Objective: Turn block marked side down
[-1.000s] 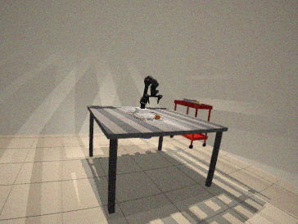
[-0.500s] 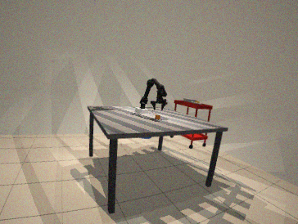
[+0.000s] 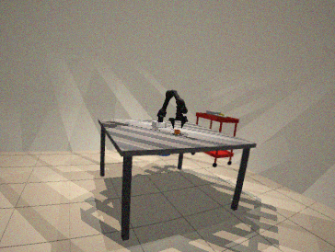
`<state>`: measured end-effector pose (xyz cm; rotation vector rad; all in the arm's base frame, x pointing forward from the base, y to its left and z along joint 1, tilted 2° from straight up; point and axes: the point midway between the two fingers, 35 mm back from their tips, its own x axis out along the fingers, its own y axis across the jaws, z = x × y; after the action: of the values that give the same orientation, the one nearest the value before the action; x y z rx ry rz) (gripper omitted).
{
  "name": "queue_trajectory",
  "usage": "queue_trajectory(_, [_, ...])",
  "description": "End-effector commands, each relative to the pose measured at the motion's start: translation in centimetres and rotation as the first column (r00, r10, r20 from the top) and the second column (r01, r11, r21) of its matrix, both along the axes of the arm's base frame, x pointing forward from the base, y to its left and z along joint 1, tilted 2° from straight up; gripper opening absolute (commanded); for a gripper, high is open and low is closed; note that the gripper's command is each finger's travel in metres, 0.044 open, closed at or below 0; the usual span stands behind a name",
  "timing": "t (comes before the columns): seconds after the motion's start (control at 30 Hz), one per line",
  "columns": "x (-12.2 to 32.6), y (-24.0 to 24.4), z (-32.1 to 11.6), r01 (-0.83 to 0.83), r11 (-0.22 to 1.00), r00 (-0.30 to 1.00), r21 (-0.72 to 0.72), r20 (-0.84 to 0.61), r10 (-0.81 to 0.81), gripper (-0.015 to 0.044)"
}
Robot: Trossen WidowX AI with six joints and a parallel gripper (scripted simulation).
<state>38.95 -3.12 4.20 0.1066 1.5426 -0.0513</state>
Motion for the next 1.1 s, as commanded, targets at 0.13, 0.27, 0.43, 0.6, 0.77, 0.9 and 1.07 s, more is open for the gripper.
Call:
queue_trajectory(0.13, [-0.1,0.0,-1.5,0.001,1.0,1.0,-0.002,-0.007,-0.001,0.044])
queue_trajectory(0.27, [-0.1,0.1,-2.1,0.001,1.0,1.0,-0.002,-0.007,-0.001,0.044])
queue_trajectory(0.43, [-0.1,0.1,-2.9,0.001,1.0,1.0,-0.002,-0.007,-0.001,0.044])
queue_trajectory(0.6, [-0.1,0.1,-3.0,0.001,1.0,1.0,-0.002,-0.007,-0.001,0.0361])
queue_trajectory(0.77, [-0.1,0.1,-3.0,0.001,1.0,1.0,-0.002,-0.007,-0.001,0.023])
queue_trajectory(0.9, [-0.1,0.1,-3.0,0.001,1.0,1.0,-0.002,-0.007,-0.001,0.0164])
queue_trajectory(1.07, [-0.1,0.1,-3.0,0.001,1.0,1.0,-0.002,-0.007,-0.001,0.0131])
